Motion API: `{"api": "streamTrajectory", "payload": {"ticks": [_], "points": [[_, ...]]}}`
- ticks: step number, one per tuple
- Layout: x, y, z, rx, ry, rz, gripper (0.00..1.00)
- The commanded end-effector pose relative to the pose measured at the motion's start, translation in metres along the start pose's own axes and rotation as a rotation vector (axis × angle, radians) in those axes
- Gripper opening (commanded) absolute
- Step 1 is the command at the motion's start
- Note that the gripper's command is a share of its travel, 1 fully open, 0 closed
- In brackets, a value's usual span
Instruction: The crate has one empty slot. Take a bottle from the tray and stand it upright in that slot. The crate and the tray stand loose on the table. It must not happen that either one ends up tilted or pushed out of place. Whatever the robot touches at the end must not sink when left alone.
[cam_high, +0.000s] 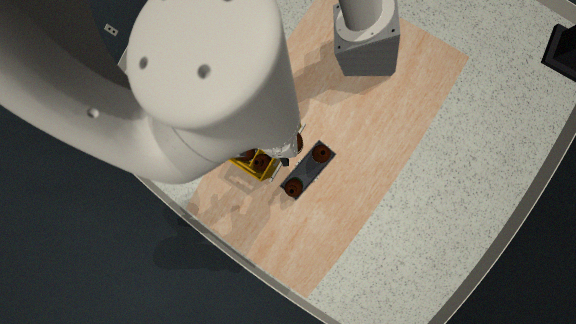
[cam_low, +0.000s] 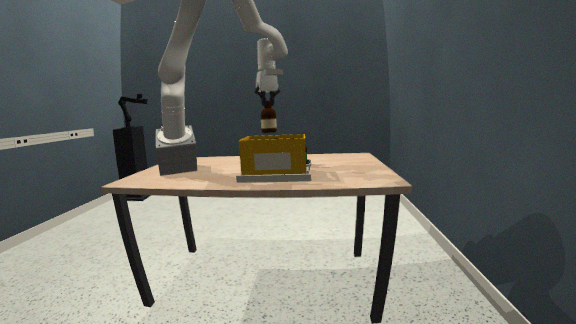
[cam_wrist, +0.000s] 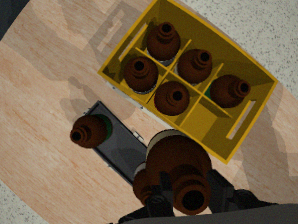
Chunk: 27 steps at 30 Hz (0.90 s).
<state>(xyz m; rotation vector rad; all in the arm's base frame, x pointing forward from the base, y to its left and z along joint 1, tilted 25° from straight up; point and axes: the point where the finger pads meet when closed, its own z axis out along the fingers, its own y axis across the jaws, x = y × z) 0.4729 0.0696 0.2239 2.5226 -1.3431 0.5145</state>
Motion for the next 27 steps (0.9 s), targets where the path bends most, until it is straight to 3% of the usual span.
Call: {"api": "streamTrajectory", "payload": {"ticks": [1, 27], "points": [[0.004, 0.009, -0.001, 0.002, 0.000, 0.000, 0.00], [0.024, 0.058, -0.001, 0.002, 0.000, 0.000, 0.00]]}}
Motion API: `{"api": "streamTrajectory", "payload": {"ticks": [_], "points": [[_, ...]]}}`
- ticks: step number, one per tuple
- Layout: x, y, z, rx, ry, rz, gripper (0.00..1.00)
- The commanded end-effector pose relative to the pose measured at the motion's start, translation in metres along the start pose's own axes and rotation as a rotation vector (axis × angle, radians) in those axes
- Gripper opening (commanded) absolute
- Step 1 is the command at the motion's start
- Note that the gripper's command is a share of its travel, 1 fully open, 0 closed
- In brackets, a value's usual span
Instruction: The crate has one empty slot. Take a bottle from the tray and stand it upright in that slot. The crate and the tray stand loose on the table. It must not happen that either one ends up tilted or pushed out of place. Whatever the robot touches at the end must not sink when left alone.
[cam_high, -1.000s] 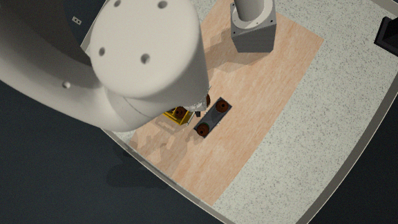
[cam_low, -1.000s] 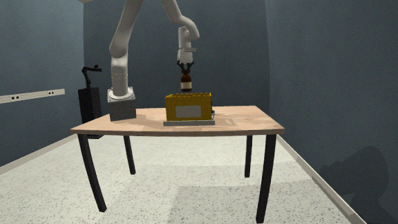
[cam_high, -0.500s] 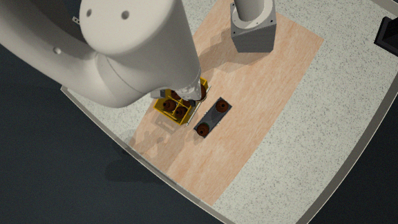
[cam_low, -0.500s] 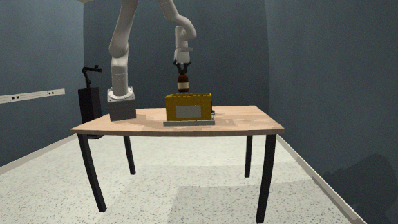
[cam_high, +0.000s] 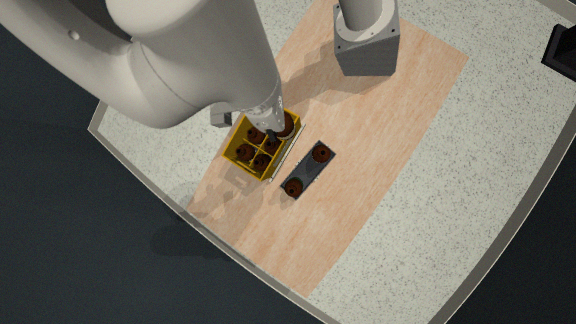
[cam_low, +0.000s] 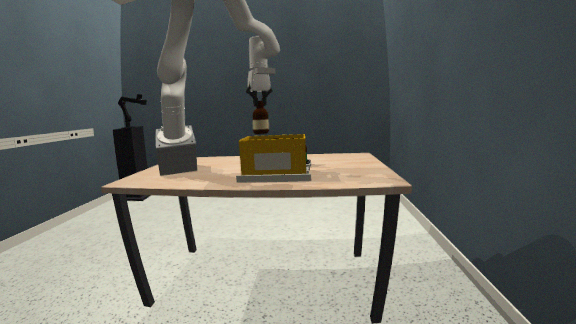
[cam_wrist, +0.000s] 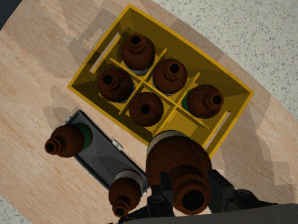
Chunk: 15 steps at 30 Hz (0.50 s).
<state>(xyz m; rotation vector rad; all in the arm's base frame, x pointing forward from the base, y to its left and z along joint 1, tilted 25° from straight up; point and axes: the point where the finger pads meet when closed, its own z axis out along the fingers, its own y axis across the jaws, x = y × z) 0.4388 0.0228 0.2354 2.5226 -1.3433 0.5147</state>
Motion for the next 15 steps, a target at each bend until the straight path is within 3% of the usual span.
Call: {"api": "streamTrajectory", "payload": {"ticks": [1, 15], "points": [[0.002, 0.003, -0.001, 0.002, 0.000, 0.000, 0.00], [0.010, 0.022, -0.001, 0.002, 0.000, 0.000, 0.00]]}}
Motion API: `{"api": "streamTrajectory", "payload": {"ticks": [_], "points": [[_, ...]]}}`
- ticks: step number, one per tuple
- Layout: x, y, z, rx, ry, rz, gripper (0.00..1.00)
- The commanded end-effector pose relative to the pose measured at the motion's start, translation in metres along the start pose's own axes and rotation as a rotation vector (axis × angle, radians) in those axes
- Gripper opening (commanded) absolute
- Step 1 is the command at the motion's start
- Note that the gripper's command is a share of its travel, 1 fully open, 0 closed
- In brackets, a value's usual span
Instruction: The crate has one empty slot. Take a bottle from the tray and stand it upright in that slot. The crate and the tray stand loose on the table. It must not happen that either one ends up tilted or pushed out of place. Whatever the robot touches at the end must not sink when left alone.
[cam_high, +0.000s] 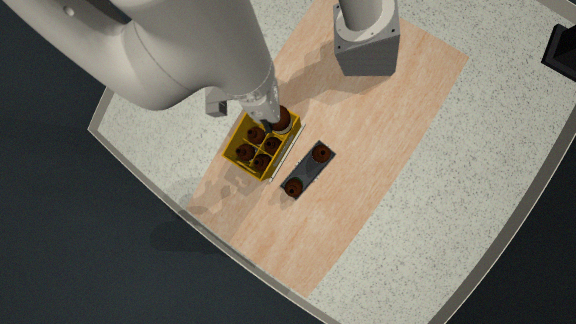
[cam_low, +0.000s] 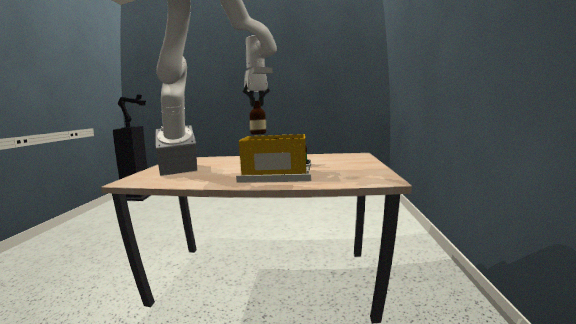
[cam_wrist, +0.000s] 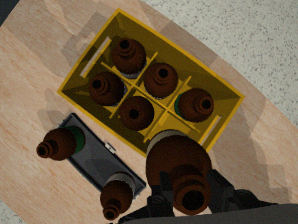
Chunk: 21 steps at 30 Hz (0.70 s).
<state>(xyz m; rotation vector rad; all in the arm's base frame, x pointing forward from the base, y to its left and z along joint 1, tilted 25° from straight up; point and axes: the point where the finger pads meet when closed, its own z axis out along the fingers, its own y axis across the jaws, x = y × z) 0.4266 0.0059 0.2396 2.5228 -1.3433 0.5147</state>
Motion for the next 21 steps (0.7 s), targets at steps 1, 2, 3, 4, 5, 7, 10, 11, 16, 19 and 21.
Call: {"api": "streamTrajectory", "payload": {"ticks": [1, 2, 3, 4, 5, 7, 10, 11, 16, 19, 21], "points": [[0.002, 0.004, -0.001, 0.002, 0.001, 0.000, 0.00], [0.002, 0.004, -0.001, 0.002, 0.001, 0.000, 0.00], [0.002, 0.004, -0.001, 0.002, 0.001, 0.000, 0.00], [0.003, 0.005, -0.001, 0.002, 0.001, 0.000, 0.00], [0.003, 0.006, -0.001, 0.002, 0.001, 0.000, 0.00], [0.004, 0.007, -0.001, 0.002, 0.001, 0.000, 0.00], [0.005, 0.010, -0.001, 0.002, 0.001, 0.000, 0.00], [0.005, 0.010, -0.001, 0.002, 0.001, 0.000, 0.00], [0.006, 0.013, -0.001, 0.002, 0.000, 0.000, 0.00], [0.006, 0.014, -0.001, 0.002, 0.000, 0.000, 0.00], [0.006, 0.014, -0.001, 0.002, 0.000, 0.000, 0.00]]}}
